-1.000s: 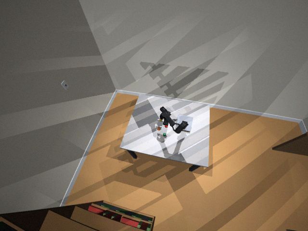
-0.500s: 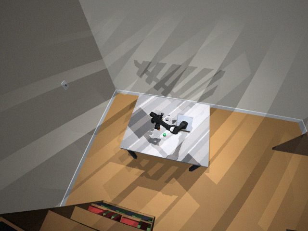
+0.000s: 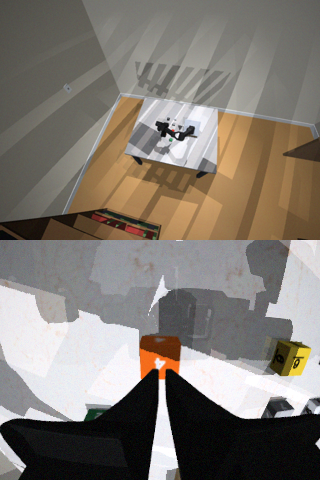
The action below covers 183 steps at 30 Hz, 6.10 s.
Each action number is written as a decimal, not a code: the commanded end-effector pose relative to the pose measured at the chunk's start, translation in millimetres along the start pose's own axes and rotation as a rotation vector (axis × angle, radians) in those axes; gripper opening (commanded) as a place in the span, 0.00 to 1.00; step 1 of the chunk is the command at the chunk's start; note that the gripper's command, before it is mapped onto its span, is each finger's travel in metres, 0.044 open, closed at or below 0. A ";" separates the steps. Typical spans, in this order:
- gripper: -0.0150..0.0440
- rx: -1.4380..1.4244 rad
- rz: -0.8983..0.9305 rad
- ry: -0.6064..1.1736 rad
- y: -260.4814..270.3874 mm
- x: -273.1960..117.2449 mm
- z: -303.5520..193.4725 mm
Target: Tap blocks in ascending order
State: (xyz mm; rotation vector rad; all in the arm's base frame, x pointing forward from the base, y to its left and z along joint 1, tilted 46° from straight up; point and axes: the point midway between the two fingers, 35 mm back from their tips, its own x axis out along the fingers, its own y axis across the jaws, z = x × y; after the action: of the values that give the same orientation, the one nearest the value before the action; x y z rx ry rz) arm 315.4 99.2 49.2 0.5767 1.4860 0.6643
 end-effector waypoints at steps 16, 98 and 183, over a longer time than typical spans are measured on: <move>0.29 0.006 0.007 -0.009 0.6 26.1 1.3; 0.29 0.003 -0.004 -0.009 -151.0 12.5 -8.8; 0.29 0.009 -0.006 -0.006 -170.3 -82.1 -92.5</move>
State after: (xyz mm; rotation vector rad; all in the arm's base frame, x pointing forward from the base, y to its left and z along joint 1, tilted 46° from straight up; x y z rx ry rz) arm 236.4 -82.8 -19.9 0.5845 1.4704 0.6362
